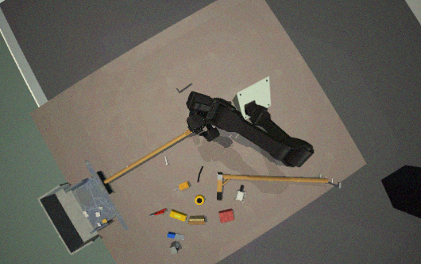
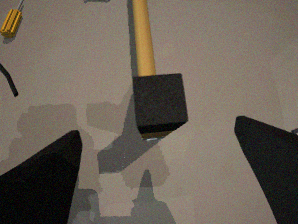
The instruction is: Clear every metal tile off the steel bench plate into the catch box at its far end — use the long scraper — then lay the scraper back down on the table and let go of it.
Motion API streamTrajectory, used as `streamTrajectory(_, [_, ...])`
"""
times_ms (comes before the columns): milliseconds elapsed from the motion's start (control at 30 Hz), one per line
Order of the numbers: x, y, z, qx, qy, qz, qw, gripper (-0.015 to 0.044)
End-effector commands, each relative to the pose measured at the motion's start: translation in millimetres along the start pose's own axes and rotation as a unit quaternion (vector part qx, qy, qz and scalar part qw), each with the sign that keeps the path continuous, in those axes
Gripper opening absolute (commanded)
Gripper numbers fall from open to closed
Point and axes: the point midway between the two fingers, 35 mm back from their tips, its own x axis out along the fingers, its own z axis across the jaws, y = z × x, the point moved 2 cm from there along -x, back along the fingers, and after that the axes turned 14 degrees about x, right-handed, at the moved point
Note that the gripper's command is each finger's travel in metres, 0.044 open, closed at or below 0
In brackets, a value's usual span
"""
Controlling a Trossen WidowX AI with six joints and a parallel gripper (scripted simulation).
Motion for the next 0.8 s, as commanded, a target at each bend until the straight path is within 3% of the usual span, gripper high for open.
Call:
streamTrajectory(0, [-7.7, -7.0, 1.8, -0.003, -0.004, -0.015, 1.000, 0.0440])
streamTrajectory(767, [-123.2, -75.0, 6.4, 0.001, -0.056, -0.220, 0.974, 0.0440])
